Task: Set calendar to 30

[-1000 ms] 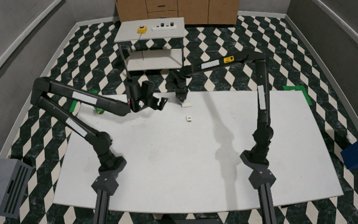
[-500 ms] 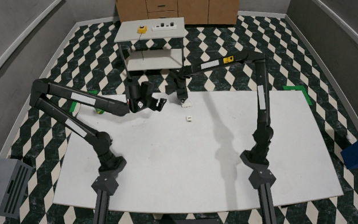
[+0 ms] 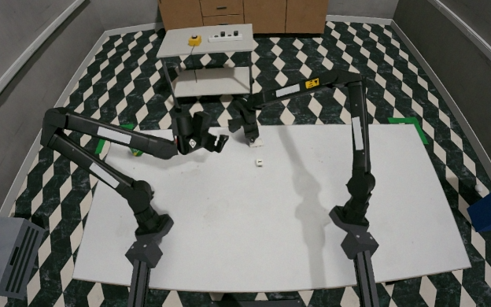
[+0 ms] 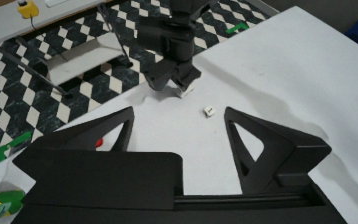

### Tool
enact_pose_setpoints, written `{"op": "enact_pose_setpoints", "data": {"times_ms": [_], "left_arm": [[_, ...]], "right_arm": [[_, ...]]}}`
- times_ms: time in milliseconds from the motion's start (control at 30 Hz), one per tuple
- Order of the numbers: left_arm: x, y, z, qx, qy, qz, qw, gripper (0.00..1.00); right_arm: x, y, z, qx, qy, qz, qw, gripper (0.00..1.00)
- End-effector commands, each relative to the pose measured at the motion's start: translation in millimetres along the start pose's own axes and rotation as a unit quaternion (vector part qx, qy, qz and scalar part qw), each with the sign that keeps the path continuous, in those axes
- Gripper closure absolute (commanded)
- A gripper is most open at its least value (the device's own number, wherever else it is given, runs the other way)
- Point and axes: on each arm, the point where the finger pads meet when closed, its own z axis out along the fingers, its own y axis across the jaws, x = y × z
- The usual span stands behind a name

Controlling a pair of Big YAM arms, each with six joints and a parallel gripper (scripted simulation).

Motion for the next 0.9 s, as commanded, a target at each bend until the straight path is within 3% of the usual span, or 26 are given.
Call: {"op": "enact_pose_setpoints", "data": {"times_ms": [0,133,167,300,333,433,867], "left_arm": [[0.0,-3.5,0.4,0.004,0.004,0.004,1.000,0.00],[-1.9,-1.5,1.1,0.001,0.001,-0.001,1.000,0.00],[-1.9,-1.5,1.1,0.001,0.001,-0.001,1.000,0.00],[-1.9,-1.5,1.1,0.001,0.001,-0.001,1.000,0.00],[-1.9,-1.5,1.1,0.001,0.001,-0.001,1.000,0.00],[-1.9,-1.5,1.1,0.001,0.001,-0.001,1.000,0.00],[-1.9,-1.5,1.1,0.001,0.001,-0.001,1.000,0.00]], "right_arm": [[-5.2,-10.1,-10.5,0.011,-0.009,0.003,1.000,0.76],[-5.2,-10.1,-10.5,0.011,-0.009,0.003,1.000,0.76],[-16.5,-14.7,-23.1,0.018,-0.015,-0.010,1.000,0.76],[-22.5,-12.4,-17.3,0.011,-0.010,-0.023,1.000,0.76],[-11.3,-11.5,-6.2,0.006,-0.005,-0.021,1.000,0.76],[11.3,-38.0,-12.2,0.026,-0.016,0.012,0.999,0.76],[-1.7,-28.4,-12.1,0.024,-0.017,-0.002,1.000,0.76]]}}
